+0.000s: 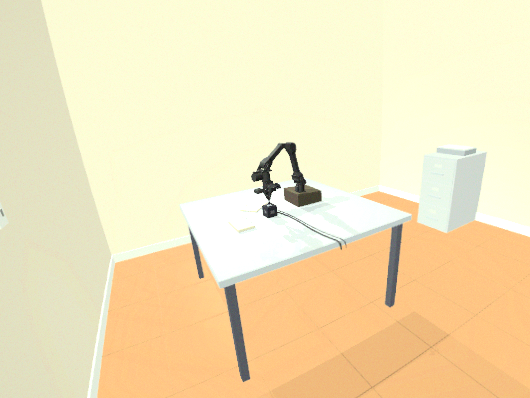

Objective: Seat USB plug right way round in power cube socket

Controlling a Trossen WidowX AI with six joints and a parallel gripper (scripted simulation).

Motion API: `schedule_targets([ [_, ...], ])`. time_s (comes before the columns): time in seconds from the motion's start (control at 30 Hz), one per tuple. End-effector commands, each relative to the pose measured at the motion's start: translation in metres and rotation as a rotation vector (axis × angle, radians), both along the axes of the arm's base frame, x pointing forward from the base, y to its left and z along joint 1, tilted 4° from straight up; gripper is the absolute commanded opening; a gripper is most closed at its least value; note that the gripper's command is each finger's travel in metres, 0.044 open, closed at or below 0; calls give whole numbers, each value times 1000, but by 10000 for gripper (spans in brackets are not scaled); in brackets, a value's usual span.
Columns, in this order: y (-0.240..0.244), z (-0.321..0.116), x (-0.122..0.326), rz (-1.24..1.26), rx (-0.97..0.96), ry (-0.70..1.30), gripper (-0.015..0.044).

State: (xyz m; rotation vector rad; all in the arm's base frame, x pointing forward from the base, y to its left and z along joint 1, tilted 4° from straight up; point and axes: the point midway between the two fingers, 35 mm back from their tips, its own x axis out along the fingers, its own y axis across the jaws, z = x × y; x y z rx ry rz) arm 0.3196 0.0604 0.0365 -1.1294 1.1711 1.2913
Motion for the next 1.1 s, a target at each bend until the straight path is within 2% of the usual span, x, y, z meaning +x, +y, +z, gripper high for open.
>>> schedule_targets([
  [0.0, 1, -1, 0, 3, 3, -1, 0],
  [1.07, 1, -5, 0, 3, 3, -1, 0],
])
